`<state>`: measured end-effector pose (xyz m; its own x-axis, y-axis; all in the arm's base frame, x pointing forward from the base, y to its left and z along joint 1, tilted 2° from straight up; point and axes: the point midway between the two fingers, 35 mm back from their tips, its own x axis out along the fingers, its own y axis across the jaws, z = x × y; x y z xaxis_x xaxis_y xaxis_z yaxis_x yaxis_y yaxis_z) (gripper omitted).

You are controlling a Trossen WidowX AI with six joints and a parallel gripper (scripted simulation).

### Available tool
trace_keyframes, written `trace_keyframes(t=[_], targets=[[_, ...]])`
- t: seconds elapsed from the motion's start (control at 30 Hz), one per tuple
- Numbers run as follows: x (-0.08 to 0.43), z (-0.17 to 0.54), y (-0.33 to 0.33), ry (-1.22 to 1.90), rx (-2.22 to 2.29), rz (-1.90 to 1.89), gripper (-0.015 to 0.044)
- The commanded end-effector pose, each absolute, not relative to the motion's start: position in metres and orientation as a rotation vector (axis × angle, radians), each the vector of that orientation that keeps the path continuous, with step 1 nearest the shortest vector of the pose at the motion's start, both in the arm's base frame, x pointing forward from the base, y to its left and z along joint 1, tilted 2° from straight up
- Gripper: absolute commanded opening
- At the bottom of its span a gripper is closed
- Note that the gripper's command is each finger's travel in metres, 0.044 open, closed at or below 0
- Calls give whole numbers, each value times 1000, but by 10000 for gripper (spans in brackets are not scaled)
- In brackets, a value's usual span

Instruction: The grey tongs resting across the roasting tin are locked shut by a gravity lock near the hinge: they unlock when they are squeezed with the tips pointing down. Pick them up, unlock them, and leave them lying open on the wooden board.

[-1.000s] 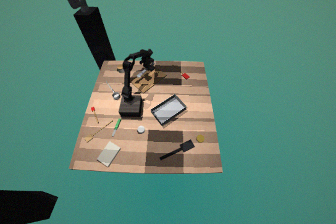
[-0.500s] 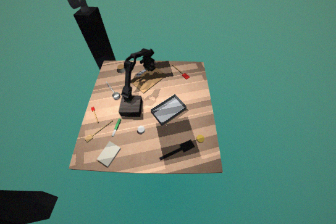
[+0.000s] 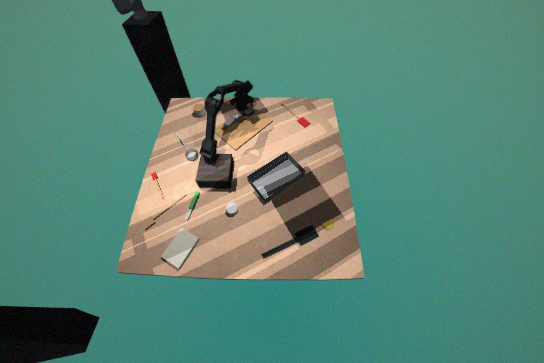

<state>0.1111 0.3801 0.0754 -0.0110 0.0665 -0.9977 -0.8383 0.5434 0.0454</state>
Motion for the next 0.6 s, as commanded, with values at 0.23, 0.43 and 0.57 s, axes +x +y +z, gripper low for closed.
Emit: trace_keyframes(t=[0.23,0.43,0.57], targets=[[111,59,383,1407,-714,825,-150],[110,49,383,1407,-714,825,-150],[110,43,383,1407,-714,825,-150]])
